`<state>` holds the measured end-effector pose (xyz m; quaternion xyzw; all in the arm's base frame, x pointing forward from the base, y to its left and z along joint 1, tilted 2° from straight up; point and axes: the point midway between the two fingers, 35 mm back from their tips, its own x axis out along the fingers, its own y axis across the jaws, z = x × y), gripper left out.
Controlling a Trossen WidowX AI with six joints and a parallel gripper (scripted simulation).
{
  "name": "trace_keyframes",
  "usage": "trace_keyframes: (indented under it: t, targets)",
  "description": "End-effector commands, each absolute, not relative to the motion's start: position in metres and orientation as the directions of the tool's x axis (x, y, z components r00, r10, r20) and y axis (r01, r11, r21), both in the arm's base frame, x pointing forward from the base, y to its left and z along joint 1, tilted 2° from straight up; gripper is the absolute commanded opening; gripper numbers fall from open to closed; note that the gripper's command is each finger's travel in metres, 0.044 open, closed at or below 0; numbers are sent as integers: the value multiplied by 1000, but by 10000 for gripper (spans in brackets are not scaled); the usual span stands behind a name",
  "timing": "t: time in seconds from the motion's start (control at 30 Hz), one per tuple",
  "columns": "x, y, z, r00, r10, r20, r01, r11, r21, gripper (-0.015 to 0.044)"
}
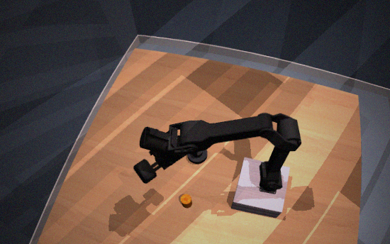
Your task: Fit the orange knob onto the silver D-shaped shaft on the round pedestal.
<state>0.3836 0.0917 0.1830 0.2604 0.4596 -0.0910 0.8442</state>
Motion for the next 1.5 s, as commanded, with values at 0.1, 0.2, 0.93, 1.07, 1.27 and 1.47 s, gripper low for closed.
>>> trace_keyframes:
  t: [0.1, 0.2, 0.93, 1.07, 1.27, 1.47]
  targets:
    - [329, 111, 98, 207, 41, -977, 650, 741, 169, 440]
    - [297, 120, 71, 47, -2, -999, 733, 679, 33, 440]
    - [294, 116, 14, 12, -14, -1000, 748, 664, 0, 440]
    - [295, 117, 8, 12, -14, -1000, 748, 664, 0, 440]
    - [296, 117, -2, 12, -14, -1000, 748, 664, -1, 440]
    - [296, 116, -12, 12, -15, -1000, 748, 664, -1, 440]
